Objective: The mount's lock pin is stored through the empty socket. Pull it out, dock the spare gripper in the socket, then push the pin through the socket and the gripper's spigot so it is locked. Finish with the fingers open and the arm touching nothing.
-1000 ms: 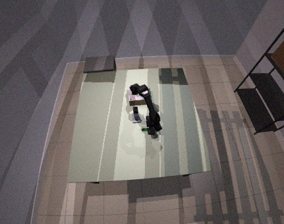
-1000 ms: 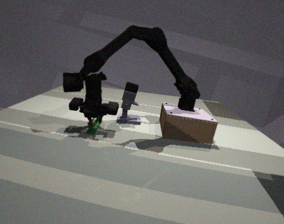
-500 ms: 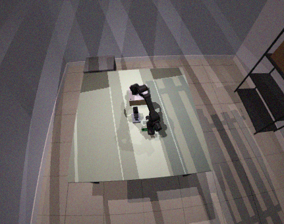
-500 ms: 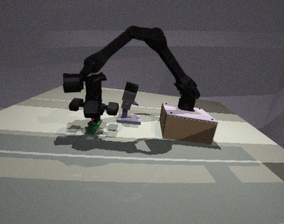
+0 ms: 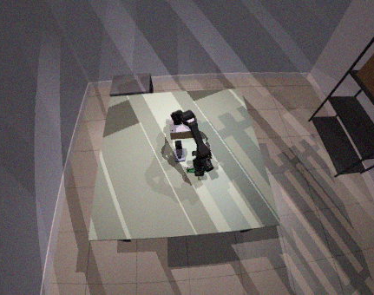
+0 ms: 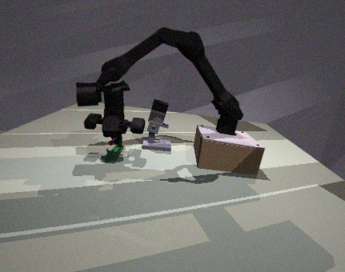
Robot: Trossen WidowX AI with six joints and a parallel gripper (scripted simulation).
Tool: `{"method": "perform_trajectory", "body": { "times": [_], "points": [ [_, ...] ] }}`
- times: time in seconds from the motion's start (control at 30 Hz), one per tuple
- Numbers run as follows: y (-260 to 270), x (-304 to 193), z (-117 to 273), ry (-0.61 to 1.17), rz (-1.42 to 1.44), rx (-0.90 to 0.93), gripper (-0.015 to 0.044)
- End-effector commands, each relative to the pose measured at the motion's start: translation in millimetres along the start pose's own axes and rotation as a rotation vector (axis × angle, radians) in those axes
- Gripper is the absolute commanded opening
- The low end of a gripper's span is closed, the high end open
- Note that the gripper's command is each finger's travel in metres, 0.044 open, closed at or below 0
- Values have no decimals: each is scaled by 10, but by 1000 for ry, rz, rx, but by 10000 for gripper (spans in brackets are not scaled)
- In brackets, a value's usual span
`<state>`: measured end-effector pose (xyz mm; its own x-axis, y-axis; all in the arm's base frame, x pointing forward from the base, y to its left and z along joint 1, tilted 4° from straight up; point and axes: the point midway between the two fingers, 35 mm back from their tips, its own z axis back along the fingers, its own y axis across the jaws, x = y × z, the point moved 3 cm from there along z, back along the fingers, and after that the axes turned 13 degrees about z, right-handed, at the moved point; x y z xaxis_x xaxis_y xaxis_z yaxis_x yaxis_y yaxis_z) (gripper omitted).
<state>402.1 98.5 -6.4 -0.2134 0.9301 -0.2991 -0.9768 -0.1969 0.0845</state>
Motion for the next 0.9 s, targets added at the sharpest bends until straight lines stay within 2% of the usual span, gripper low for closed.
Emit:
{"method": "perform_trajectory", "body": {
  "times": [0.0, 0.2, 0.87],
  "points": [
    [-9, -62, 226, 2, -3, -14, 0],
    [21, -122, 453, 2, -3, -14, 0],
    [125, -57, 449, -3, 9, -17, 0]
  ]
}}
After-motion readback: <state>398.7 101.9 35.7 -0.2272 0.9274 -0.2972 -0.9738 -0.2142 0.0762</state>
